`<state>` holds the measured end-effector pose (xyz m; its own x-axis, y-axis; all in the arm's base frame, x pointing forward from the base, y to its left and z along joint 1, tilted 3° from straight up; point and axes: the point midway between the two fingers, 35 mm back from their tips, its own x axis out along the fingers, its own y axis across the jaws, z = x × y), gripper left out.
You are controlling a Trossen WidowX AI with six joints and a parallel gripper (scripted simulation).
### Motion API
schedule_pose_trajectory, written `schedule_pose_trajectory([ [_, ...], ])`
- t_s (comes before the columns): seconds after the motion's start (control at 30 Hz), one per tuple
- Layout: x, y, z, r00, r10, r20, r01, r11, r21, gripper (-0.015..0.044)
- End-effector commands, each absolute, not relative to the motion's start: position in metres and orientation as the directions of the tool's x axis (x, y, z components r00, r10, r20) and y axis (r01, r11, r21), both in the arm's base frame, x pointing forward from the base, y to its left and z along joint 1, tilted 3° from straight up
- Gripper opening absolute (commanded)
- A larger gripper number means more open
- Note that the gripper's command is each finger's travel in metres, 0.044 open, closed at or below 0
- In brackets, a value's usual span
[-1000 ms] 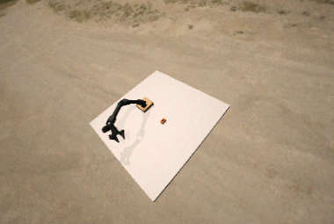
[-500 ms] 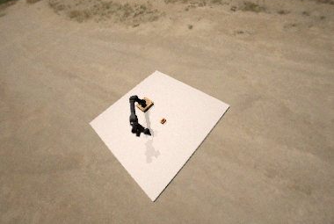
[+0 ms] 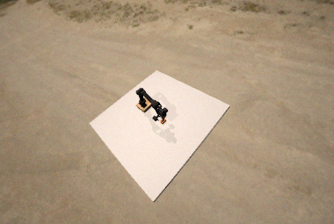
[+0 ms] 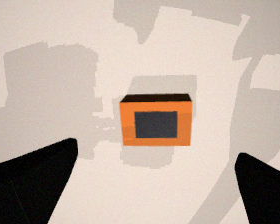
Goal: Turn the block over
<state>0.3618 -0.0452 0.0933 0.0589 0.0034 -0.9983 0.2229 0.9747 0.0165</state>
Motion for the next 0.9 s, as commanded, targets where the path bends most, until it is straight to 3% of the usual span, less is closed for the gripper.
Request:
schedule_pose_trajectory([
  [0.0,0.352,-0.036,0.093,0.024,-0.053,-0.998,0.097,0.994,-0.05,0.044],
  [0.87,0.355,-0.039,0.039,0.024,-0.053,-0.998,0.097,0.994,-0.05,0.044],
])
